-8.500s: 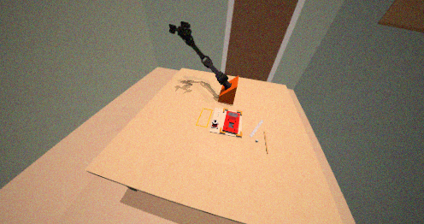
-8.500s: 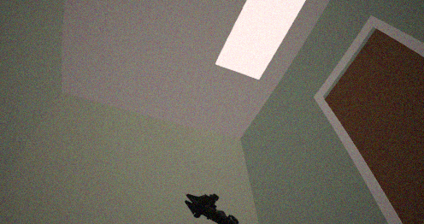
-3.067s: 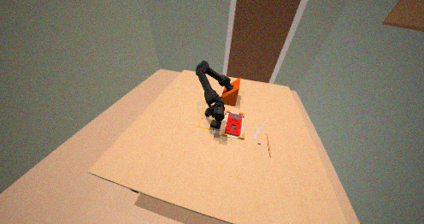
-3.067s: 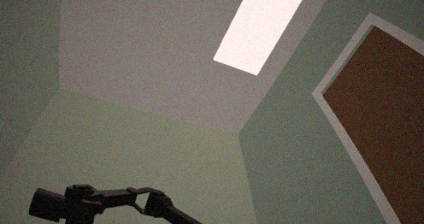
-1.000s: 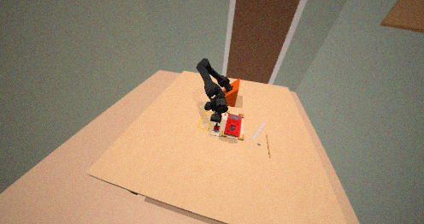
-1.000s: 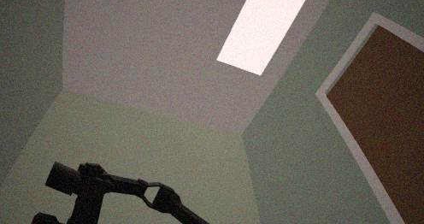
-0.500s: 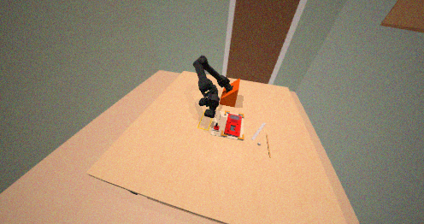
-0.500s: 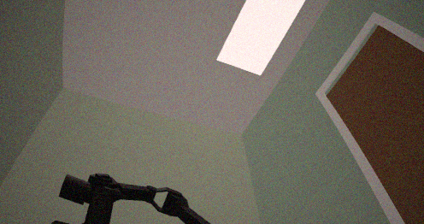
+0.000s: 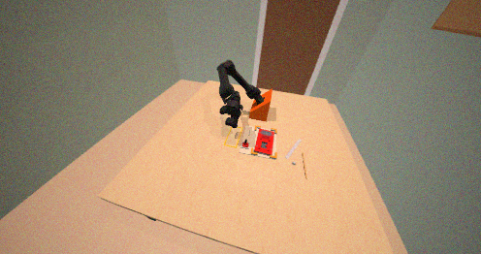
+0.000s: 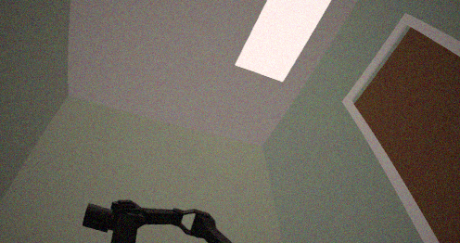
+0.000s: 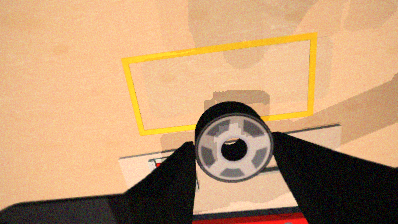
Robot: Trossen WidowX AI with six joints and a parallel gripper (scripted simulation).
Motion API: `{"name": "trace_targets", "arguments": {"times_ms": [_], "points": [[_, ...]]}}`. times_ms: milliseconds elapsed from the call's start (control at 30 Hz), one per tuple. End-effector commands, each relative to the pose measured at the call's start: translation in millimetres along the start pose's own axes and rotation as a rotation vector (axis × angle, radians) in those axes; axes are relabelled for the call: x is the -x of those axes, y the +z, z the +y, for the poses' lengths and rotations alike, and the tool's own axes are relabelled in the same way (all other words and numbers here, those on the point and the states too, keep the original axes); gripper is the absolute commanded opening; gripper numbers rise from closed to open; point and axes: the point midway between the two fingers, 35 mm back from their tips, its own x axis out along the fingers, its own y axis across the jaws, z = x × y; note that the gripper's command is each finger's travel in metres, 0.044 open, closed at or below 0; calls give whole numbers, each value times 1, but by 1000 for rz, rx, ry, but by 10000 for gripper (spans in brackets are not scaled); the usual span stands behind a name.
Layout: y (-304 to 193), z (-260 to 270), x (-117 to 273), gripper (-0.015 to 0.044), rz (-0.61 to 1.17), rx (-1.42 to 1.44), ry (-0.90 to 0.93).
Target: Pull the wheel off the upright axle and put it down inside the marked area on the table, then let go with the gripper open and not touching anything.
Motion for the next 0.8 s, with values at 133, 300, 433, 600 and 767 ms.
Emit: {"name": "trace_targets", "arguments": {"times_ms": [133,300,433,600,767], "points": [[4,-5,-12,0,-6,6,-5],[4,-5,-23,0,-6,6,-5],[4,-3,-39,0,-4,6,-5],[4,-2,-66,0,-4,6,-4],[5,-4,-92,0,-8,6,-4]]}}
